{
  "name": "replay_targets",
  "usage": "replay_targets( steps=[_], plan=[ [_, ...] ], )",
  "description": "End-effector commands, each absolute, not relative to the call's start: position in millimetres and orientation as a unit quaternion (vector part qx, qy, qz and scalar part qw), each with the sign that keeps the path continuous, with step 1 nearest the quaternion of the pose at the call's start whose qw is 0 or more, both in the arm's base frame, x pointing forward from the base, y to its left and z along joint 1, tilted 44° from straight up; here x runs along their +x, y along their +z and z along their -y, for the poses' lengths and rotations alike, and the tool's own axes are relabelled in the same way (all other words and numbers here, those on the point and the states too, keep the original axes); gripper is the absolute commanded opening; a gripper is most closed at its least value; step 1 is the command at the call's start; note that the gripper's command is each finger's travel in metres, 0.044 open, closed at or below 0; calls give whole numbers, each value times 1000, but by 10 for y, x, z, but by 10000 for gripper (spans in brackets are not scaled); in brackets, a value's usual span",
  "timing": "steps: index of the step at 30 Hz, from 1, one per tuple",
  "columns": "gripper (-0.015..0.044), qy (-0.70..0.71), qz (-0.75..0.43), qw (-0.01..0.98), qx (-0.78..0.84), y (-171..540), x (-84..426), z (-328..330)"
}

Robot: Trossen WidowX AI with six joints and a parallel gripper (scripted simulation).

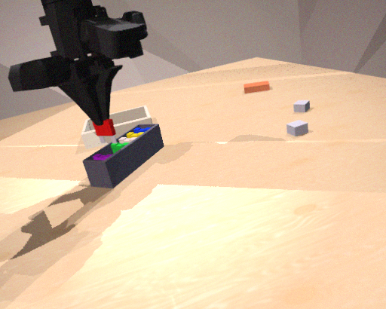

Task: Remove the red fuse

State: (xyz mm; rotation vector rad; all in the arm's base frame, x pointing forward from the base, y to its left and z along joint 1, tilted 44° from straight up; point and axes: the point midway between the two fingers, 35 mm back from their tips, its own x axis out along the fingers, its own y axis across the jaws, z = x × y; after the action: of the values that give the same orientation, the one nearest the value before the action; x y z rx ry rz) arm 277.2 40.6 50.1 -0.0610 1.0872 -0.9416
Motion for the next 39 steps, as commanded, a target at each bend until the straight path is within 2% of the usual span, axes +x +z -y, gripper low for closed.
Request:
replay_targets(
  steps=[1, 11, 39],
  plan=[
    [0, -430, -498, 753, -24, 548, 2772, -462],
    [0, -429, -498, 753, -24, 577, 2782, -580],
    [0, -424, -501, 754, -18, -328, 2912, -1695]
  ],
)
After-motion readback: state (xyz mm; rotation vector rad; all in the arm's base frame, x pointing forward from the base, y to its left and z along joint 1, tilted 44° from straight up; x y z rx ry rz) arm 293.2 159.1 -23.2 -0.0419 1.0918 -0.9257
